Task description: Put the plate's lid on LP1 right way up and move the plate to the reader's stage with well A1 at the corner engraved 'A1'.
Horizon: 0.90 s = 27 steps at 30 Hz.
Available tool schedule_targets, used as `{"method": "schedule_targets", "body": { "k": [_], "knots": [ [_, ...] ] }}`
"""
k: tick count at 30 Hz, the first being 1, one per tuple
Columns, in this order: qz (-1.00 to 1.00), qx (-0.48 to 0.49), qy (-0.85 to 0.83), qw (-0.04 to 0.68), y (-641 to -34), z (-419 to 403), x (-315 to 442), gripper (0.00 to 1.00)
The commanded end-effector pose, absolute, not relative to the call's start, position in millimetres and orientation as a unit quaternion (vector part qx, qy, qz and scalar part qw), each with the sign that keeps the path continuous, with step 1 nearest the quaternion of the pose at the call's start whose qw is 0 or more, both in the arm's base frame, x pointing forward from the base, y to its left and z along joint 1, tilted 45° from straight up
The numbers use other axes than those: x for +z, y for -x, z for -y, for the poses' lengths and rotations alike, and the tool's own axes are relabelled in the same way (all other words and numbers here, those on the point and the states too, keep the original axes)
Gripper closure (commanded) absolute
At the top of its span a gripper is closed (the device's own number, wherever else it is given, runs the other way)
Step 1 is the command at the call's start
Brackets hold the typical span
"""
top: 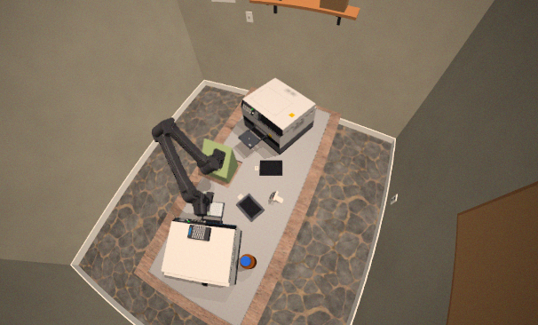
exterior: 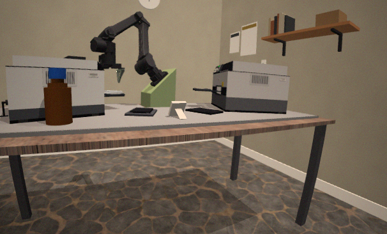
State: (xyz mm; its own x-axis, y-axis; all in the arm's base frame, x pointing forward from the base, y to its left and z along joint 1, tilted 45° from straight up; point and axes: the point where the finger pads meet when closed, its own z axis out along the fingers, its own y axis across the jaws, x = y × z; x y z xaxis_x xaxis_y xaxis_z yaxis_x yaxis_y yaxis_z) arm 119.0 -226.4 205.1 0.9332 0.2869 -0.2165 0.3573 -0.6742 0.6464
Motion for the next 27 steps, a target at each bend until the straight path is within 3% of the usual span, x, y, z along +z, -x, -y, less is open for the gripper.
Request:
{"method": "schedule_targets", "body": {
  "k": [1, 27],
  "knots": [
    [-0.175, -0.039, -0.907, 0.38, -122, 232, 219, 0.0],
    [-0.179, -0.046, -0.91, 0.37, -121, 240, 199, 0.0]
  ]
}}
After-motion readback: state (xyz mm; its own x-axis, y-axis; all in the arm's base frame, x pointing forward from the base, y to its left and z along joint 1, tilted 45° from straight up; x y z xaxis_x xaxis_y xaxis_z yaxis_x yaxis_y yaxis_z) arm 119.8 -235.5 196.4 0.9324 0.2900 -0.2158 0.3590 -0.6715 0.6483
